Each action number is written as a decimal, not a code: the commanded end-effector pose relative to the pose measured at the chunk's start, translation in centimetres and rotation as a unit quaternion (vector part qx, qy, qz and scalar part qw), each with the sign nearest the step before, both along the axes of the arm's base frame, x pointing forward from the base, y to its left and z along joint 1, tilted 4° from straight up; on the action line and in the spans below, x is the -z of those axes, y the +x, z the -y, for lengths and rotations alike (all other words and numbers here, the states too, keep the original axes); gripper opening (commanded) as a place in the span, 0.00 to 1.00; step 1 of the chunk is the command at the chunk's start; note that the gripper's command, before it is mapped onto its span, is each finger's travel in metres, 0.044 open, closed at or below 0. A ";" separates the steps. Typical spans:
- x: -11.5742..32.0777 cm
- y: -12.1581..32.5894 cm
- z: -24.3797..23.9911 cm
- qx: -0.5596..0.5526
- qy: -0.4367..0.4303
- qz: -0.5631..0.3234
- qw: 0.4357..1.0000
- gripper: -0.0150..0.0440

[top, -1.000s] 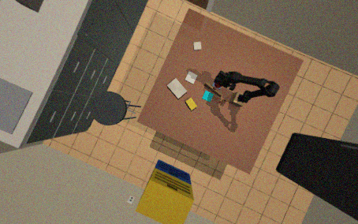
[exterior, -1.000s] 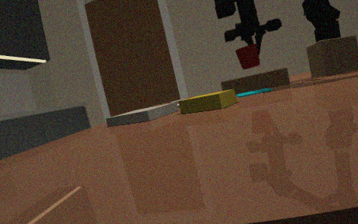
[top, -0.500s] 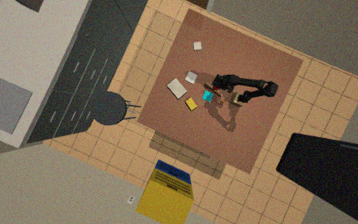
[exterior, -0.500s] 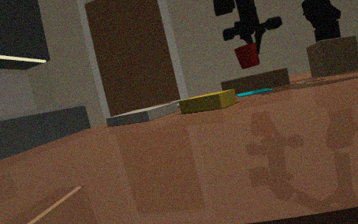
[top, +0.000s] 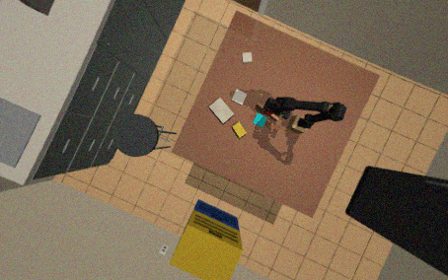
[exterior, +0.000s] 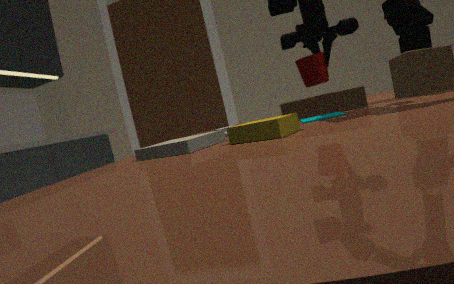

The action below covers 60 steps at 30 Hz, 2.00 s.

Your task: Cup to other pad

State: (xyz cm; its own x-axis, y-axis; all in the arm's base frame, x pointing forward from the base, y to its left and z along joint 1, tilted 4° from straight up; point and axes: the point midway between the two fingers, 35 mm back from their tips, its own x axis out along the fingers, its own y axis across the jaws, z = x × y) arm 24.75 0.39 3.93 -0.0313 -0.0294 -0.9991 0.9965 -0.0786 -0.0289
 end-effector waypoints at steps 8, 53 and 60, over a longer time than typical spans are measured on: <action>0.0 0.7 -2.4 0.000 0.003 -0.001 1.000 0.25; 3.3 1.8 -7.0 0.000 0.005 0.000 1.000 0.25; 4.5 1.8 -7.0 0.000 0.005 0.000 1.000 0.25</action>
